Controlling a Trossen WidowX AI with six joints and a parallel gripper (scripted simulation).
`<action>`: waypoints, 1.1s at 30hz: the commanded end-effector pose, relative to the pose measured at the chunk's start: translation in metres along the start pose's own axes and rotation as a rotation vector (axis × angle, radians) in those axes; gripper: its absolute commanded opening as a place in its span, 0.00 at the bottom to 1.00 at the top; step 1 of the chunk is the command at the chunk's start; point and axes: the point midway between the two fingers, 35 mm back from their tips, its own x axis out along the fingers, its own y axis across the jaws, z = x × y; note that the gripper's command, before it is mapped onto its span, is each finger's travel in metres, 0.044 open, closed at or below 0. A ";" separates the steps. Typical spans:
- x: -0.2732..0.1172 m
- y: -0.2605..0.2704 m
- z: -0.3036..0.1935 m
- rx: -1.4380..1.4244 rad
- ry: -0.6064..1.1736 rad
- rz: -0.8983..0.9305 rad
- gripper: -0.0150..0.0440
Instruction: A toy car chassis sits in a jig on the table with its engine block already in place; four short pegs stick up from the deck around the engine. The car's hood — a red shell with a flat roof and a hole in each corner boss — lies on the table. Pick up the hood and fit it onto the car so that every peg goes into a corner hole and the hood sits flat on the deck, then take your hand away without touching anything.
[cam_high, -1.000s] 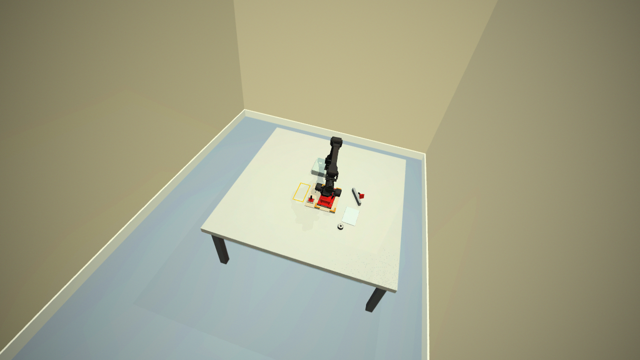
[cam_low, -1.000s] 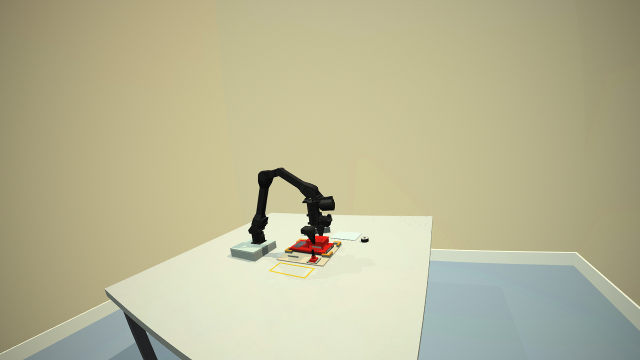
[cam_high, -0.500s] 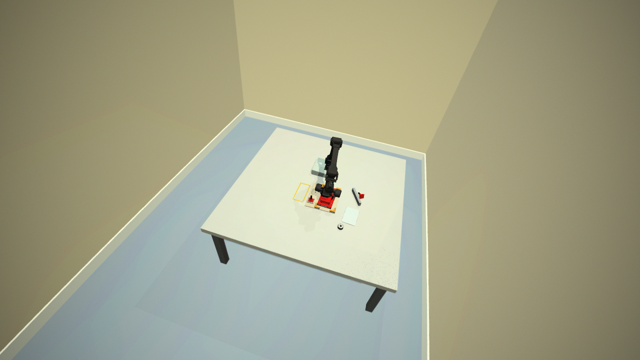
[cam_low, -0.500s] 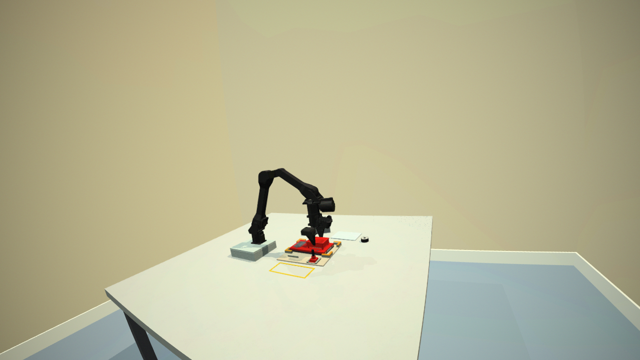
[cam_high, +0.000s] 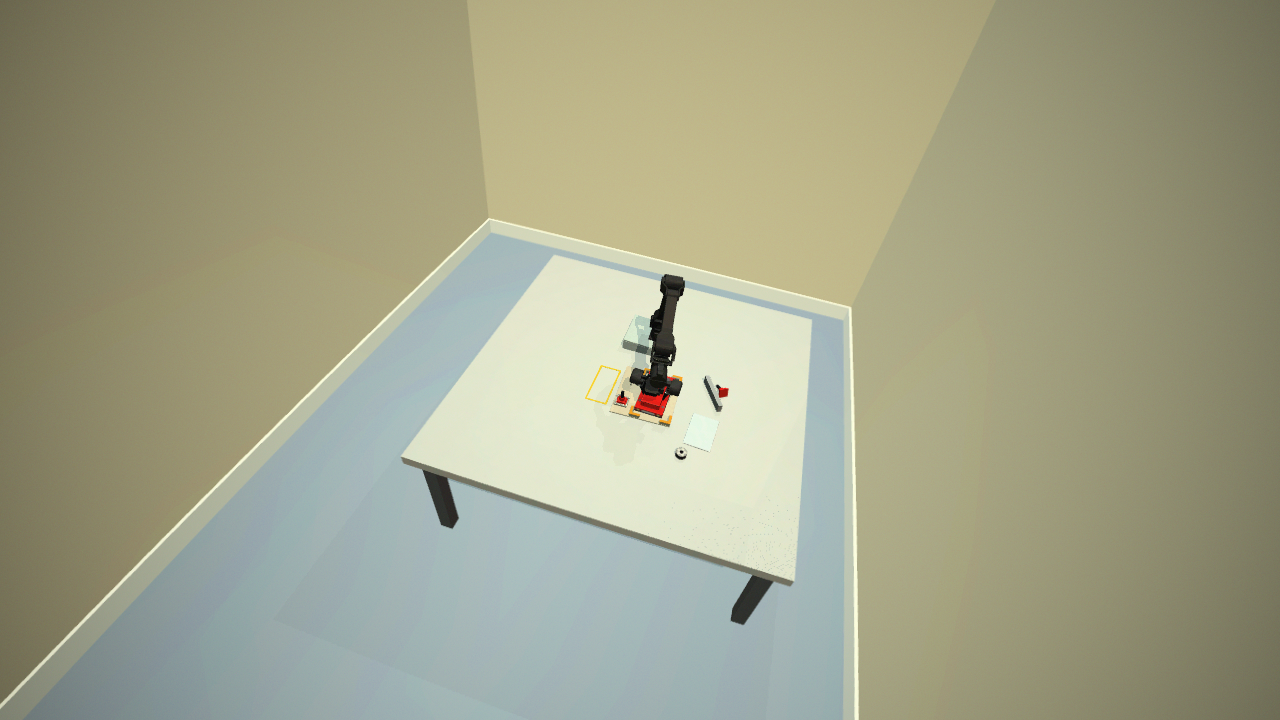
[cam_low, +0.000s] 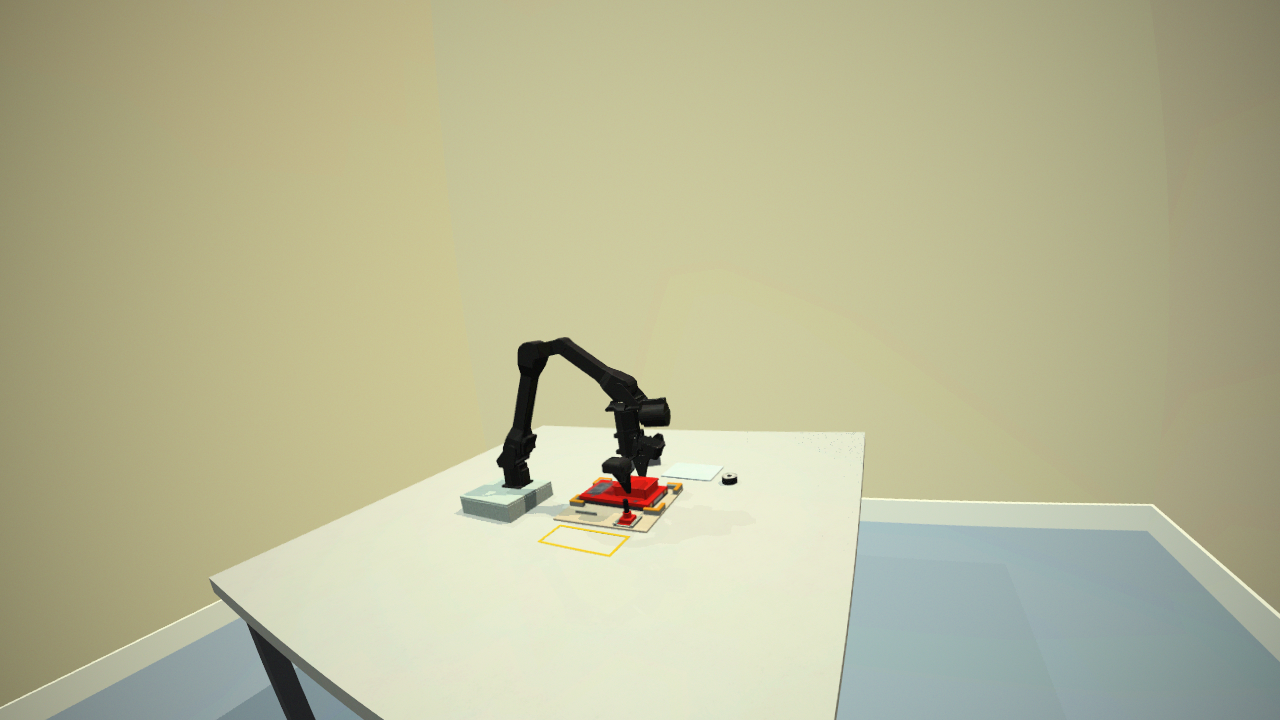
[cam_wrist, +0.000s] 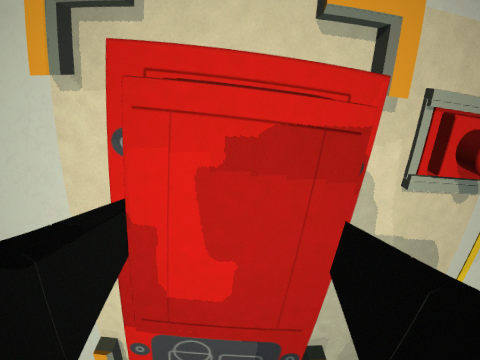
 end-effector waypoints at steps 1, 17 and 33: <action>0.001 0.000 0.000 0.001 0.001 0.000 0.25; 0.000 0.000 0.000 0.000 0.001 0.000 0.83; -0.069 0.000 0.001 0.000 0.007 0.005 1.00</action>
